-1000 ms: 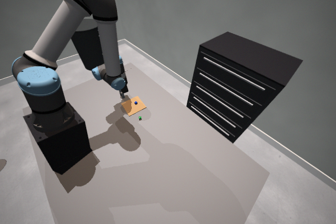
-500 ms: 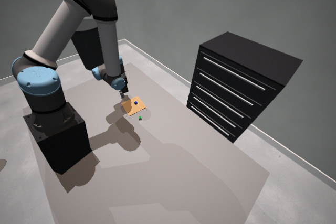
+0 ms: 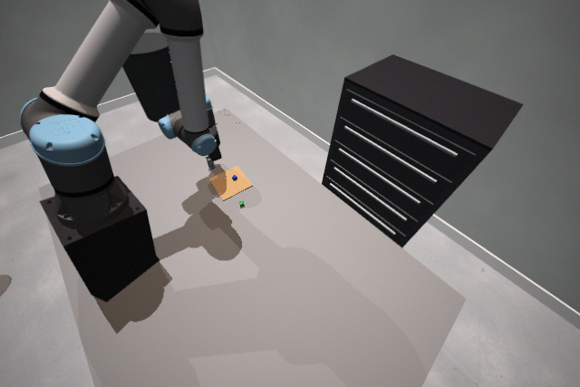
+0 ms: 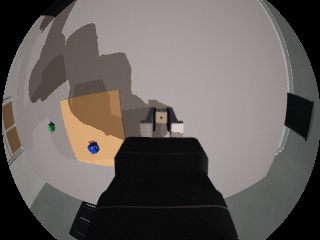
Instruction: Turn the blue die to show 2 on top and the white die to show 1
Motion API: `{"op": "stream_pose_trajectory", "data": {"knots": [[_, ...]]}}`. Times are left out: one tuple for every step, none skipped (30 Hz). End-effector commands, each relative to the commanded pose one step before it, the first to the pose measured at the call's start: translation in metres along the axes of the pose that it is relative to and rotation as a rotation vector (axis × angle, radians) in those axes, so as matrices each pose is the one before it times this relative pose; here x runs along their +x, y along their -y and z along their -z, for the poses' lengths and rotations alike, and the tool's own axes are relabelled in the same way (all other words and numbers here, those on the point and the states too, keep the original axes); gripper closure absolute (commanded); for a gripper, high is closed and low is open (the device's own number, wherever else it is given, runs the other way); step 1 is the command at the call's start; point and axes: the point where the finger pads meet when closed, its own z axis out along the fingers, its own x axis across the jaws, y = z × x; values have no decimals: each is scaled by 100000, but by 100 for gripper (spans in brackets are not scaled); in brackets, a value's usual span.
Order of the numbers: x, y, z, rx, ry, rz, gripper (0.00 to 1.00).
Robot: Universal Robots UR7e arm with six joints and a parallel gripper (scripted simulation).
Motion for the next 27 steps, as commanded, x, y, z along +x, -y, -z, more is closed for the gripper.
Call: {"op": "stream_pose_trajectory", "data": {"knots": [[19,-43,35,-124,-45,6,66],[0,0,0,0,0,0,66],[0,0,0,0,0,0,66],[0,0,0,0,0,0,66],[0,0,0,0,0,0,66],[0,0,0,0,0,0,66],[0,0,0,0,0,0,66],[0,0,0,0,0,0,66],[0,0,0,0,0,0,66],[0,0,0,0,0,0,66],[0,0,0,0,0,0,66],[0,0,0,0,0,0,66],[0,0,0,0,0,0,66],[0,0,1,0,0,0,66],[0,0,0,0,0,0,66],[0,0,0,0,0,0,66],[0,0,8,0,0,0,66],[0,0,21,0,0,0,66],[0,0,39,0,0,0,66],[0,0,61,0,0,0,66],[0,0,86,0,0,0,66],[0,0,114,0,0,0,66],[0,1,143,0,0,0,66],[0,-1,173,0,0,0,66],[0,0,204,0,0,0,66],[0,0,234,0,0,0,66],[0,0,264,0,0,0,66]]}}
